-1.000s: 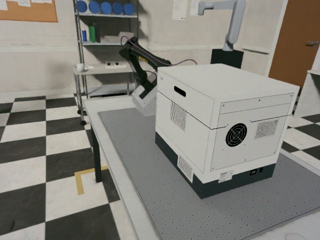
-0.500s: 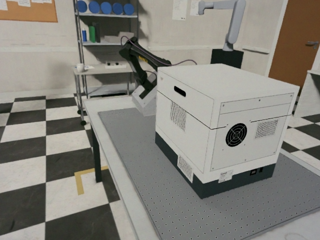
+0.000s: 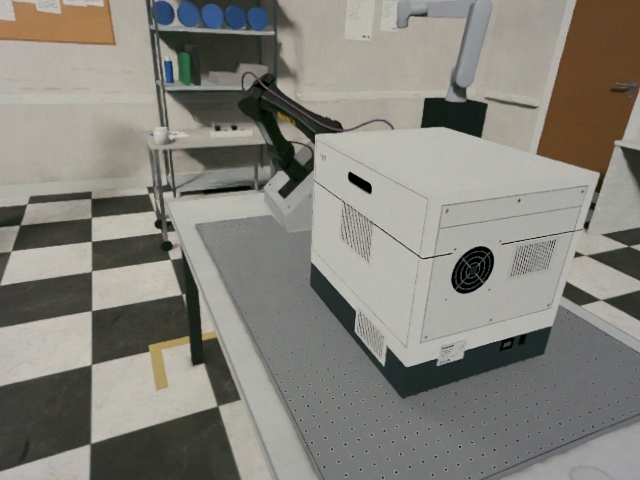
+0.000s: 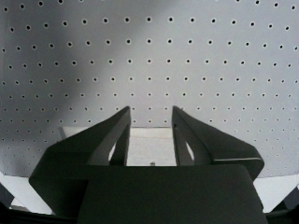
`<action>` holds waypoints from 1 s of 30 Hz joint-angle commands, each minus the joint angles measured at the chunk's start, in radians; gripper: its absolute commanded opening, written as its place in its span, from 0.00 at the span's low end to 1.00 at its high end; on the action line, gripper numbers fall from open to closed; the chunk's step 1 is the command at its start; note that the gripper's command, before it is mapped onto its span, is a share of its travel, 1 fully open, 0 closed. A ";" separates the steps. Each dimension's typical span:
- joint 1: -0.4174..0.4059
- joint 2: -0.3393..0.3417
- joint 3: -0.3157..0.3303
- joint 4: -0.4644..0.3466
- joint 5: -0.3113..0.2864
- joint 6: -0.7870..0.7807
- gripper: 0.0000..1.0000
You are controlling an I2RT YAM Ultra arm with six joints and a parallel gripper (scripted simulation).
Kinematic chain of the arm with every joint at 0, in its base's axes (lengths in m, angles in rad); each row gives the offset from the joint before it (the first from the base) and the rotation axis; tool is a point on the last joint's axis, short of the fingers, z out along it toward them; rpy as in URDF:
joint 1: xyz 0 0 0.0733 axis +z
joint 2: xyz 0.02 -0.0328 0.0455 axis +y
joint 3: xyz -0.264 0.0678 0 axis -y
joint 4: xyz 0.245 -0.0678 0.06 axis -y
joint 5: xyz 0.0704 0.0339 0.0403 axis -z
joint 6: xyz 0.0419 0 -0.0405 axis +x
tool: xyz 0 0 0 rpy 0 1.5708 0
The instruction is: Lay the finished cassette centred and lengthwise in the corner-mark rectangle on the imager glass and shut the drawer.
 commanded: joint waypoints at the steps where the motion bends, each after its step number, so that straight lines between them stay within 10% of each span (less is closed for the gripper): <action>1: 0.027 -0.014 0.028 -0.015 -0.008 0.012 0.35; 19: 0.027 -0.014 0.028 -0.015 -0.008 0.012 0.35; 20: 0.027 -0.014 0.028 -0.015 -0.008 0.012 1.00; 30: 0.027 -0.014 0.028 -0.015 -0.008 0.012 1.00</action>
